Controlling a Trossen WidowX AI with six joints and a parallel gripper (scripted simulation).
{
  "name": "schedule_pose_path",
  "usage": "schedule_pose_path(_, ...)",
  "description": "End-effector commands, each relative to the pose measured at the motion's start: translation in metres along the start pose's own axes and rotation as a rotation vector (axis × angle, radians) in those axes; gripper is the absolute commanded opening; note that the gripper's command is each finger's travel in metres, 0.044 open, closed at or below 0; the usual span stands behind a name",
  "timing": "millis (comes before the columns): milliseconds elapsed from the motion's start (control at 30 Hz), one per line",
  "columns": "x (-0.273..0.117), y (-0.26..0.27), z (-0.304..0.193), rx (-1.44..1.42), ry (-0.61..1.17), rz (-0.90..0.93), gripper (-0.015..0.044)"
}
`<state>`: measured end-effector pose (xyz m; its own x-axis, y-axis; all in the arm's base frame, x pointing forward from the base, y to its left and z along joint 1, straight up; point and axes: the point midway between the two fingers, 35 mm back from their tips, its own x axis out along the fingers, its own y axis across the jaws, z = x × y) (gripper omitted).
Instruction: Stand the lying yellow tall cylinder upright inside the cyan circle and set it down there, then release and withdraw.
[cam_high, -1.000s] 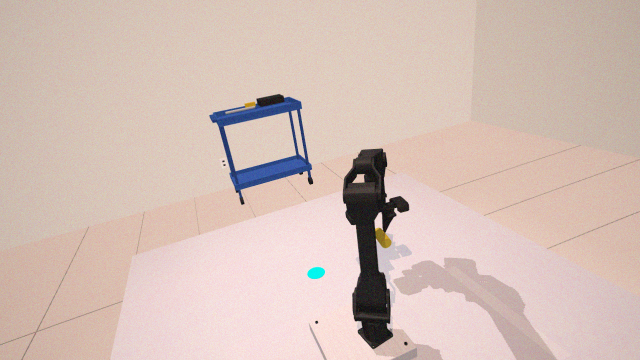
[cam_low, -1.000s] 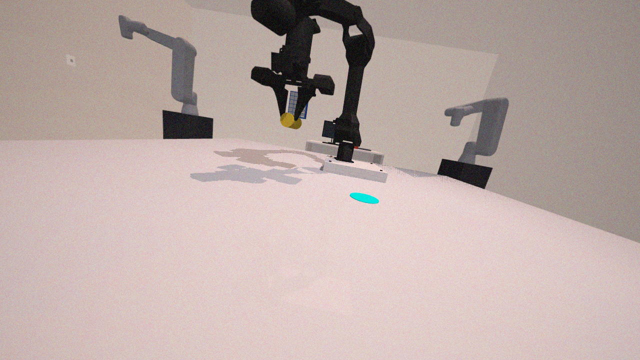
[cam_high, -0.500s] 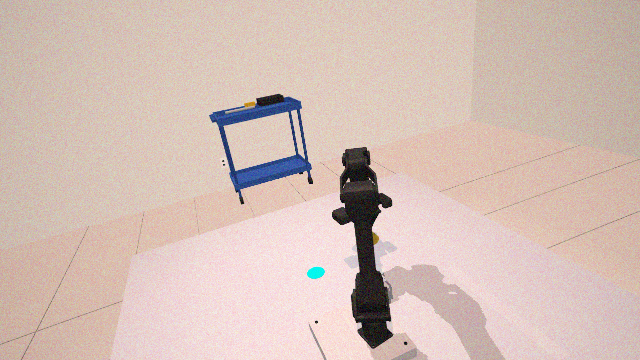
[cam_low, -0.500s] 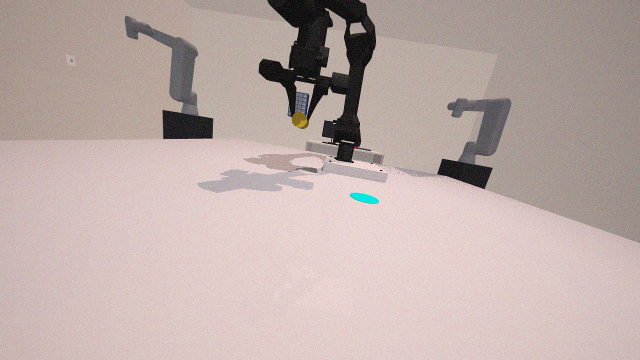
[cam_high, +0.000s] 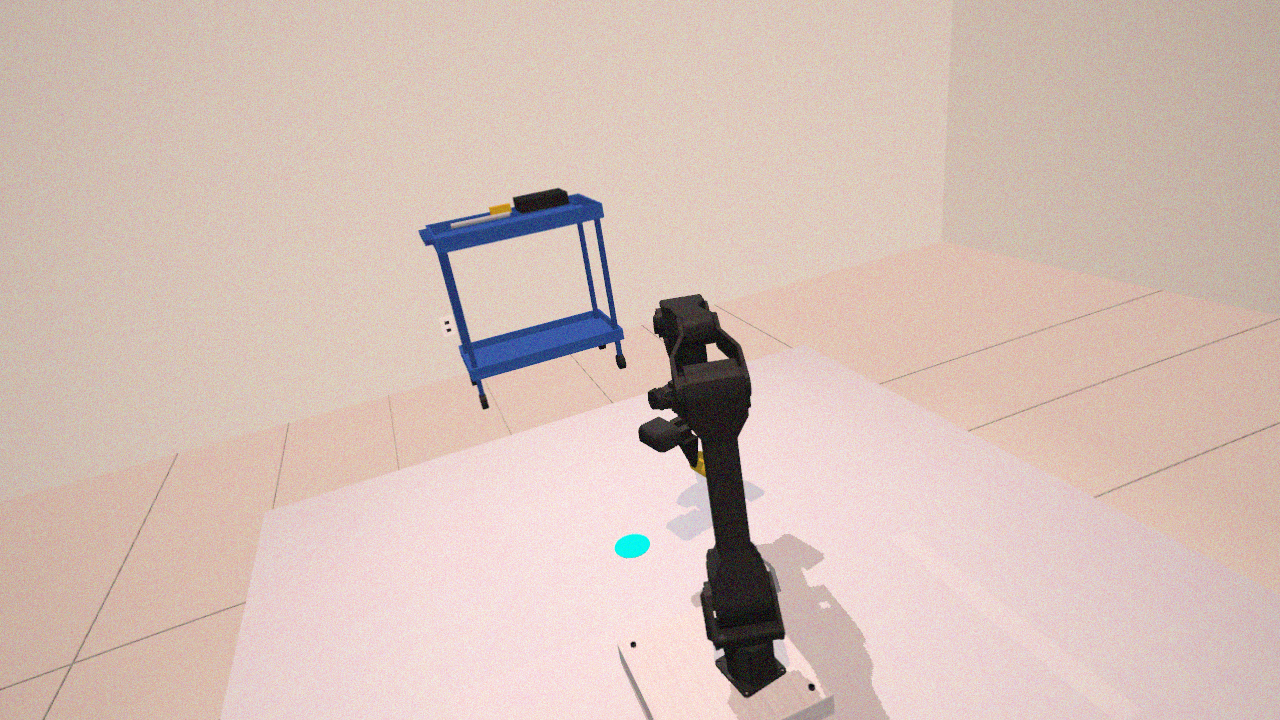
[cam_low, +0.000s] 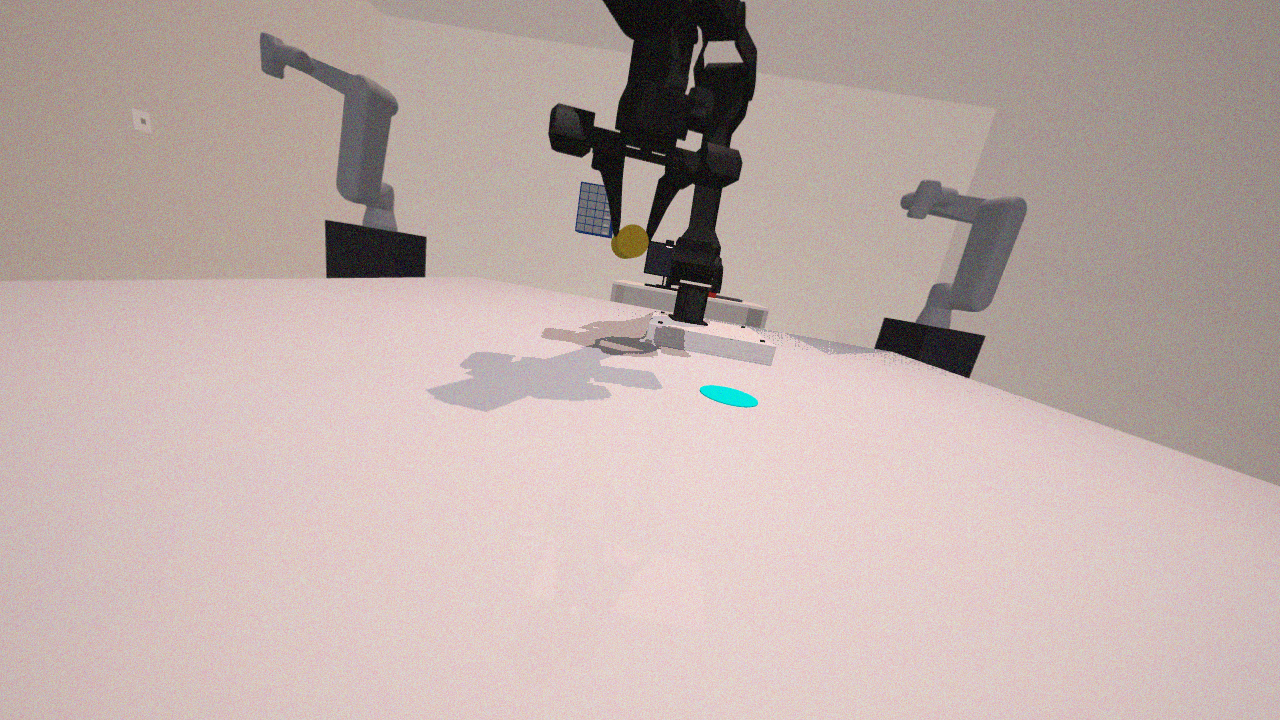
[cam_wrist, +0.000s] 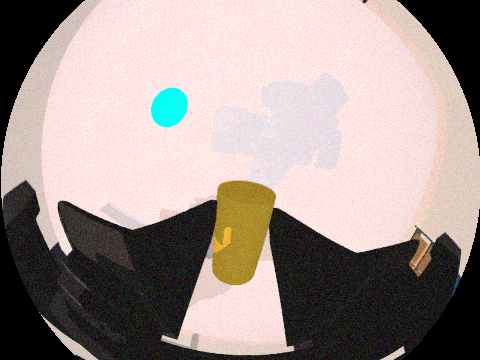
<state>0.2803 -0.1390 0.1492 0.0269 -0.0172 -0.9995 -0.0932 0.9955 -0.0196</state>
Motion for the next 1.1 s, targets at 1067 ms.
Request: schedule_pose_path(1067, -0.007, 0.099, 0.062, -0.467, -0.008, 0.013, 0.0105)
